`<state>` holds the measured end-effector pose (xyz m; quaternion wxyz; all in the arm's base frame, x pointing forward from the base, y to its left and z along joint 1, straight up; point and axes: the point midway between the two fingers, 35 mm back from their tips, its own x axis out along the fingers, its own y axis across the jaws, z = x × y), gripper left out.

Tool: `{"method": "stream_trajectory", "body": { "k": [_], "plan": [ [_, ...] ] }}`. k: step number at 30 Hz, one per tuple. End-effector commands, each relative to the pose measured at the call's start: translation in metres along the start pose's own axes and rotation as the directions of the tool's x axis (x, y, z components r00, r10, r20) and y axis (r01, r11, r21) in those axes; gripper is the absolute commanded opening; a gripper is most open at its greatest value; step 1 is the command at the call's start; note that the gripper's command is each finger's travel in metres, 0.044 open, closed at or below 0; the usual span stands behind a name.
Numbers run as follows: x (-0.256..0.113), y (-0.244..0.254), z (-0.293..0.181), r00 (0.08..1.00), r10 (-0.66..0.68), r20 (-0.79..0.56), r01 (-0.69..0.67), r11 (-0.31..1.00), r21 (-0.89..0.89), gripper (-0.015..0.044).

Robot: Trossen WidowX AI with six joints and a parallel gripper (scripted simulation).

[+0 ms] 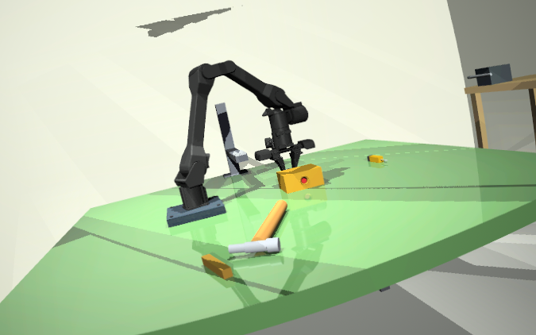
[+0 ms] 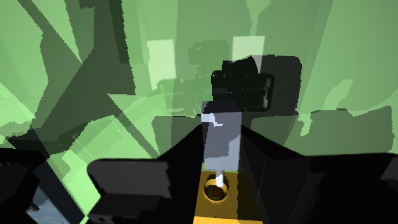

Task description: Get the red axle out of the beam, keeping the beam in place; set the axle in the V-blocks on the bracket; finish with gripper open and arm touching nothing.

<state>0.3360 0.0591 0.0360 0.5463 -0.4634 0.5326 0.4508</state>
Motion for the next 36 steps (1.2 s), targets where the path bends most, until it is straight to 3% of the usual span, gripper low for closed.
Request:
{"method": "stream_trajectory", "body": {
  "k": [1, 36],
  "plan": [
    [-0.001, -0.001, -0.006, 1.000, -0.005, 0.001, 0.005, 1.000, -0.004, 0.0000],
    [-0.001, 0.002, -0.042, 1.000, -0.005, -0.003, 0.005, 1.000, -0.004, 0.0000]
  ]
}}
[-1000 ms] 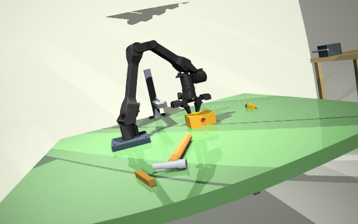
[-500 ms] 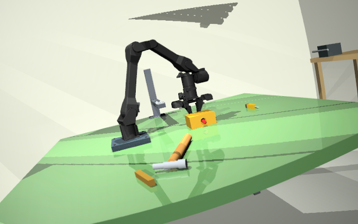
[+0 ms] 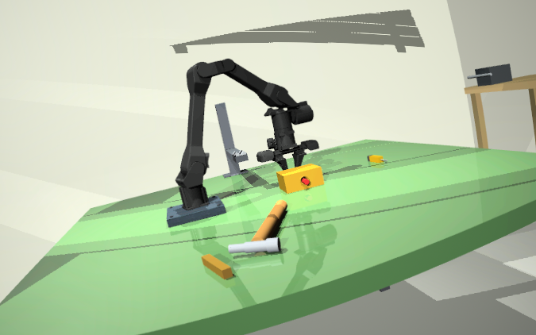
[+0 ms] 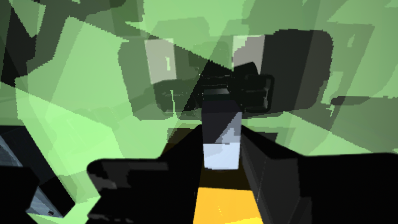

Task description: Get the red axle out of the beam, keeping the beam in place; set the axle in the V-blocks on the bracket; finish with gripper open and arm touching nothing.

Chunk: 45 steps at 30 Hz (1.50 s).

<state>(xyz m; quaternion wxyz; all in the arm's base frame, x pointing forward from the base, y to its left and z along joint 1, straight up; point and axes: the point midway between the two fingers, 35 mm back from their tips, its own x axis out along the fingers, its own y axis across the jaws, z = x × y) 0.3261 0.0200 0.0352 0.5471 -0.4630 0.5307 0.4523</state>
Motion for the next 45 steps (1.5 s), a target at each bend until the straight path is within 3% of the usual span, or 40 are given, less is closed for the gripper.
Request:
{"method": "stream_trajectory", "body": {
  "k": [1, 12, 45],
  "plan": [
    [-0.001, -0.001, 0.000, 1.000, -0.005, -0.007, 0.005, 1.000, -0.002, 0.0000],
    [-0.001, -0.006, 0.056, 1.000, -0.005, -0.002, 0.005, 1.000, -0.002, 0.0000],
    [-0.046, -0.007, 0.057, 1.000, -0.005, -0.002, 0.005, 1.000, -0.002, 0.0000]
  ]
}}
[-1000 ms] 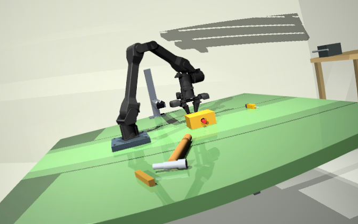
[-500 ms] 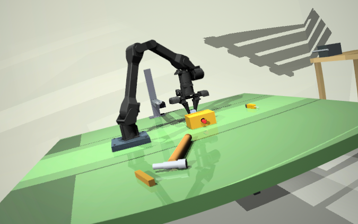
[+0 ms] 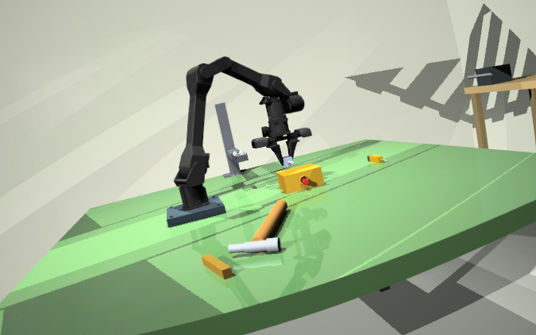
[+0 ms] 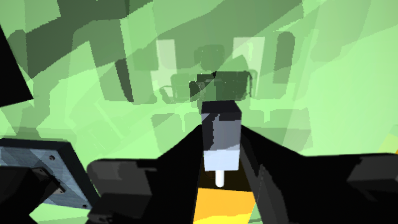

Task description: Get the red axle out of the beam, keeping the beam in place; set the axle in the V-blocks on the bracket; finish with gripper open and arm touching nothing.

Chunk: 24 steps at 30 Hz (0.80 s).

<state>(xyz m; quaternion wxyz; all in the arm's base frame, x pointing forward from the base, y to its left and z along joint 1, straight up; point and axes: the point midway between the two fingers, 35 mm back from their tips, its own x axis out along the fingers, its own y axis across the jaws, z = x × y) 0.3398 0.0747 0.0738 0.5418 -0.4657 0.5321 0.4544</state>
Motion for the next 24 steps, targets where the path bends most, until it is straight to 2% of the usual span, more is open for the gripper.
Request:
{"method": "stream_trajectory", "body": {
  "k": [1, 18, 24],
  "plan": [
    [-0.010, -0.001, 0.001, 1.000, -0.011, 0.005, 0.011, 1.000, 0.007, 0.0000],
    [-0.033, 0.002, -0.001, 1.000, -0.011, 0.005, 0.011, 1.000, 0.007, 0.0000],
    [-0.034, -0.011, -0.007, 1.000, -0.012, 0.005, 0.012, 1.000, 0.007, 0.0000]
  ]
}}
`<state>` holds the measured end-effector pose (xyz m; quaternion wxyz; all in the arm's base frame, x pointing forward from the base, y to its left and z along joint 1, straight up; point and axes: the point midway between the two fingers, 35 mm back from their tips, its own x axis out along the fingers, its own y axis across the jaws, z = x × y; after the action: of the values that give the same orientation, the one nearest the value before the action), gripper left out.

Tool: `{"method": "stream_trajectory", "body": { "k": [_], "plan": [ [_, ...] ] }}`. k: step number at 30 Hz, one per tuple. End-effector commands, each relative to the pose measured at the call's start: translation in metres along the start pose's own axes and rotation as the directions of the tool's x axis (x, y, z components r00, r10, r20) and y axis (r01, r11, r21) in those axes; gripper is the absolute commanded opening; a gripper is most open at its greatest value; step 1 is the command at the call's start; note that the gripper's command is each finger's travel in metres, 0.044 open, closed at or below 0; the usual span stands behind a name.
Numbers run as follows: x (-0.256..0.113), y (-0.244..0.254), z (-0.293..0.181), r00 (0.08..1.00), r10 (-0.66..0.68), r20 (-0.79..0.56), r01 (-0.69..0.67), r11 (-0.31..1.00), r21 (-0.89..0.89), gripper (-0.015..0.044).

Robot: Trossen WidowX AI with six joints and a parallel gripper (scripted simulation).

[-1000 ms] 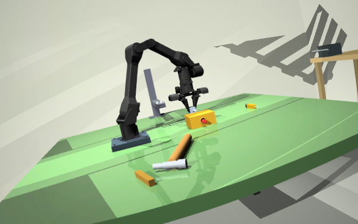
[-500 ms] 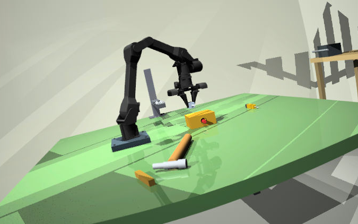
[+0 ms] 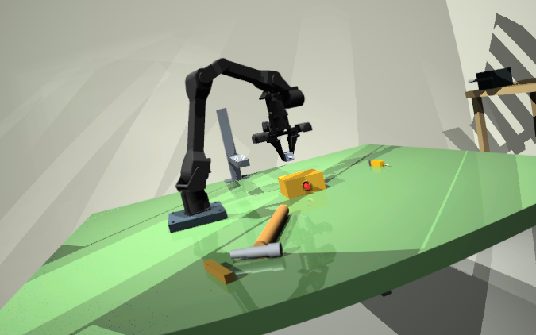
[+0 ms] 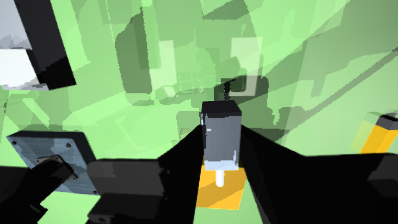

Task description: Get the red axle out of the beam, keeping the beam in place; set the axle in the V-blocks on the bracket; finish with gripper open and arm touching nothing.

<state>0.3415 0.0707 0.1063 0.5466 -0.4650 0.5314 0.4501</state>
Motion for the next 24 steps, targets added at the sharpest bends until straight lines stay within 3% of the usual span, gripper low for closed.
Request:
{"method": "stream_trajectory", "body": {
  "k": [1, 24],
  "plan": [
    [-0.001, -0.012, -0.005, 1.000, -0.003, 0.002, 0.003, 1.000, -0.003, 0.0000],
    [0.024, -0.032, -0.013, 1.000, -0.005, 0.001, 0.005, 1.000, -0.003, 0.0000]
  ]
}}
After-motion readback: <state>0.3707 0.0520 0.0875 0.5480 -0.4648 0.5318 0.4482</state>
